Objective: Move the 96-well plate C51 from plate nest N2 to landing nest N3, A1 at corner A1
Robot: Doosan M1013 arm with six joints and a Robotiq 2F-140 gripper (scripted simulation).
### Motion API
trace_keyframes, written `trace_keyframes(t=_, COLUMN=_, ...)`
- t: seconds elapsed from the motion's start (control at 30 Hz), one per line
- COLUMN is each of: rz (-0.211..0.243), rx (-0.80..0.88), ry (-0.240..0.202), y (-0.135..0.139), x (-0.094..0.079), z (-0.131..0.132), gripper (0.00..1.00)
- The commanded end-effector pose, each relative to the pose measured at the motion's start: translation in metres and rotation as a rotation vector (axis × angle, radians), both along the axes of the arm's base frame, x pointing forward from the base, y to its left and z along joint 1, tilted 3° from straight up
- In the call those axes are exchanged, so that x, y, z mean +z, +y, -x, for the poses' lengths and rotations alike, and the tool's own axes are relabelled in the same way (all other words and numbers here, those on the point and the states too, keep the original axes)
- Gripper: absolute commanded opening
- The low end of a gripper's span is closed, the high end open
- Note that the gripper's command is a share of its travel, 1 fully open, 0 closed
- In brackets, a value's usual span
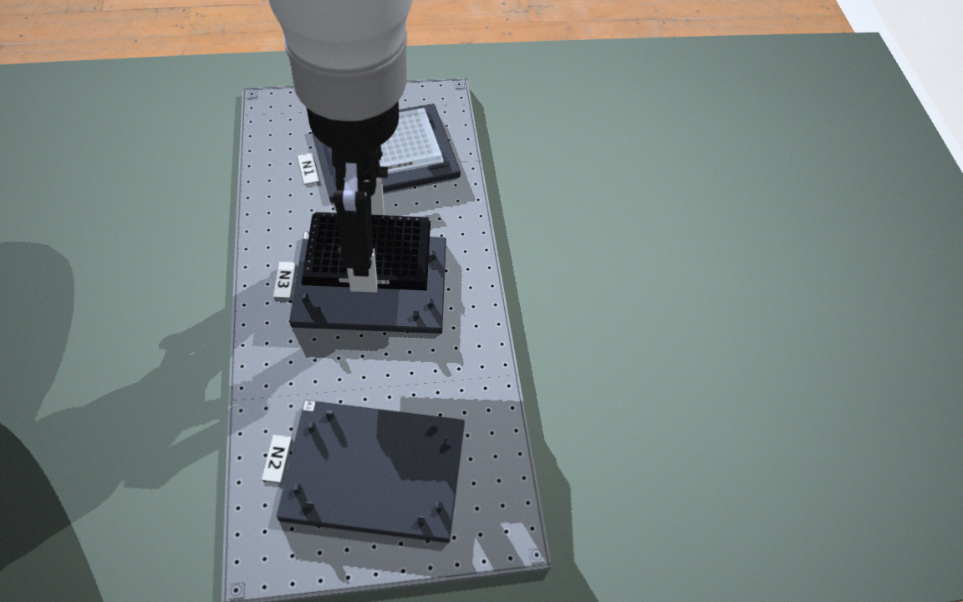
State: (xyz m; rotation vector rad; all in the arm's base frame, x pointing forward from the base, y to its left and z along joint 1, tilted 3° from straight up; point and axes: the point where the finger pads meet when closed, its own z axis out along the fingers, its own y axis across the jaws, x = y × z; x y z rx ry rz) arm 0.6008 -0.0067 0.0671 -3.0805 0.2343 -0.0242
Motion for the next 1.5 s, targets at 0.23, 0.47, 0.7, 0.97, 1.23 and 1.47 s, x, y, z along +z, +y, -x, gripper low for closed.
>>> trace_keyframes(t=0.23, rz=0.000, rx=0.000, ry=0.000, y=0.0000, x=0.0001, z=0.0000, gripper=0.00)
trace_keyframes(t=0.47, rz=0.000, rx=0.000, ry=0.000, y=0.0000, x=0.0001, z=0.0000, gripper=0.00)
trace_keyframes(t=0.7, rz=0.000, rx=0.000, ry=0.000, y=0.0000, x=0.0001, z=0.0000, gripper=0.00)
trace_keyframes(t=0.97, rz=0.000, rx=0.000, ry=0.000, y=0.0000, x=0.0001, z=0.0000, gripper=0.00)
trace_keyframes(t=1.23, rz=0.000, rx=0.000, ry=0.000, y=0.0001, x=-0.0016, z=0.0000, gripper=0.00)
trace_keyframes(t=1.47, rz=0.000, rx=0.000, ry=0.000, y=0.0004, x=-0.0078, z=-0.0002, gripper=0.00)
